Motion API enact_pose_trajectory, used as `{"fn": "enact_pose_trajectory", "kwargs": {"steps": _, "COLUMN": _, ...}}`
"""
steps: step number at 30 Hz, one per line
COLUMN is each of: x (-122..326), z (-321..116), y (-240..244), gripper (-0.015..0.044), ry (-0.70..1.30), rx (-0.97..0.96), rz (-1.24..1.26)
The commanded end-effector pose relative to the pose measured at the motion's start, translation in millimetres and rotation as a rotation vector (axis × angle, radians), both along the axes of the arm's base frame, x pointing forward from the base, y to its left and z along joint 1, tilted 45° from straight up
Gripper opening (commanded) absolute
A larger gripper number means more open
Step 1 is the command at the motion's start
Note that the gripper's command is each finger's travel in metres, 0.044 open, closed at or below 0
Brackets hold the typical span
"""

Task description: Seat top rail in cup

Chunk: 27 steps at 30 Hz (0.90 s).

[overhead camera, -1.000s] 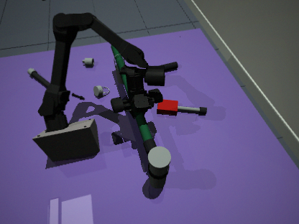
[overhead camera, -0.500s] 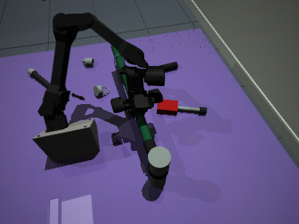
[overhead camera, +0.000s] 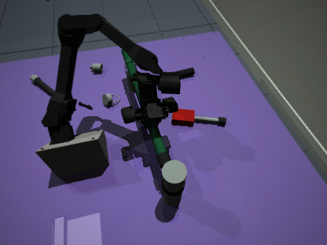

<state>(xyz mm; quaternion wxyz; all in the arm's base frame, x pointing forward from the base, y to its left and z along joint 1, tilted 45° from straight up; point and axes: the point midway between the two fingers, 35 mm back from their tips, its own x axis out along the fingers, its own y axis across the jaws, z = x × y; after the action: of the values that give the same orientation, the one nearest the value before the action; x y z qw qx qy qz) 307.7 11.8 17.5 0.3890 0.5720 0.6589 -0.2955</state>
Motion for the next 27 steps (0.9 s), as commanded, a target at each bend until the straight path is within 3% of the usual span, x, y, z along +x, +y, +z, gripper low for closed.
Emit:
{"fn": "enact_pose_trajectory", "kwargs": {"steps": 1, "x": 0.8, "z": 0.2, "y": -3.8, "gripper": 0.0000, "ry": -0.004, "rx": -0.009, "rz": -0.001}}
{"fn": "enact_pose_trajectory", "kwargs": {"steps": 27, "x": 0.5, "z": -1.5, "y": -1.8, "gripper": 0.0000, "ry": 0.002, "rx": 0.000, "rz": 0.002}}
